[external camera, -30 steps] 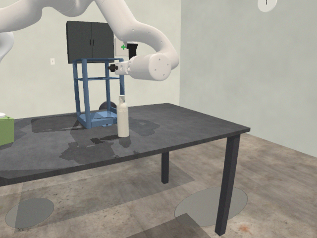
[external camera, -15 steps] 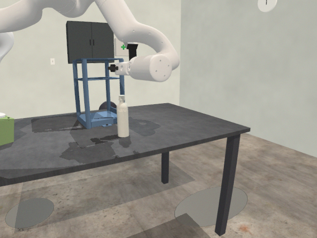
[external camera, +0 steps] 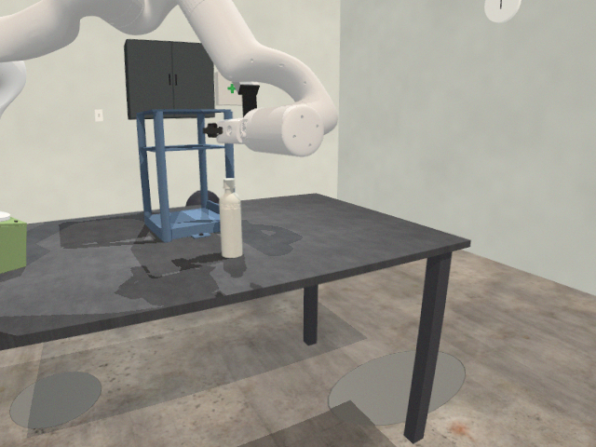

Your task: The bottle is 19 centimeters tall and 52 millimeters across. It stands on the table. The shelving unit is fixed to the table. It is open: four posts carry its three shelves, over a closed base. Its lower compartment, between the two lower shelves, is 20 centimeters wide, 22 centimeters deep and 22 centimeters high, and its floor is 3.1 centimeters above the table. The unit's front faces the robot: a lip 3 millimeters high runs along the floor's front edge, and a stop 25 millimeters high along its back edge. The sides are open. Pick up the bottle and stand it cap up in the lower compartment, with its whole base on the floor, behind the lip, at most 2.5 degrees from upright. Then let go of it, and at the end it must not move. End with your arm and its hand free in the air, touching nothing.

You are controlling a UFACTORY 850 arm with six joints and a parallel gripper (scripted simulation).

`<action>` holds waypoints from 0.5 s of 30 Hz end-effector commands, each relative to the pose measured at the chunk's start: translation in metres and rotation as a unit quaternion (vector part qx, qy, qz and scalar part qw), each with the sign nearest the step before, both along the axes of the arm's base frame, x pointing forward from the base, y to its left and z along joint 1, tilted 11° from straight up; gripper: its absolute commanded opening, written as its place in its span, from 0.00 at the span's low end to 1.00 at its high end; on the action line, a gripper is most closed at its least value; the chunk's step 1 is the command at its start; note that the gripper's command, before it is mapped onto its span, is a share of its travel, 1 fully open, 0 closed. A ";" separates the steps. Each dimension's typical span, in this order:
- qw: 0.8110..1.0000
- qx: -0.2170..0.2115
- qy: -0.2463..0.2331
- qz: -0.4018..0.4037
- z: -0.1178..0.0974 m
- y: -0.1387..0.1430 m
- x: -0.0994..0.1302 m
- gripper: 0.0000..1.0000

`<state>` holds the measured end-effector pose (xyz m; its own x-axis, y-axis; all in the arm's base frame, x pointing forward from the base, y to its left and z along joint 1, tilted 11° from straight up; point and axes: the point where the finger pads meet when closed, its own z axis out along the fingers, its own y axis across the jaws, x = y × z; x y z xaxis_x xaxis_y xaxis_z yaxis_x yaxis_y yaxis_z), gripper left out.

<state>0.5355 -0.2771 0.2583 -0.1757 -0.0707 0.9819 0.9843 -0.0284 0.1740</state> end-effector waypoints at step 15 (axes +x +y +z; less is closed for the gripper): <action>1.000 -0.001 -0.001 0.000 -0.026 0.001 0.005 0.73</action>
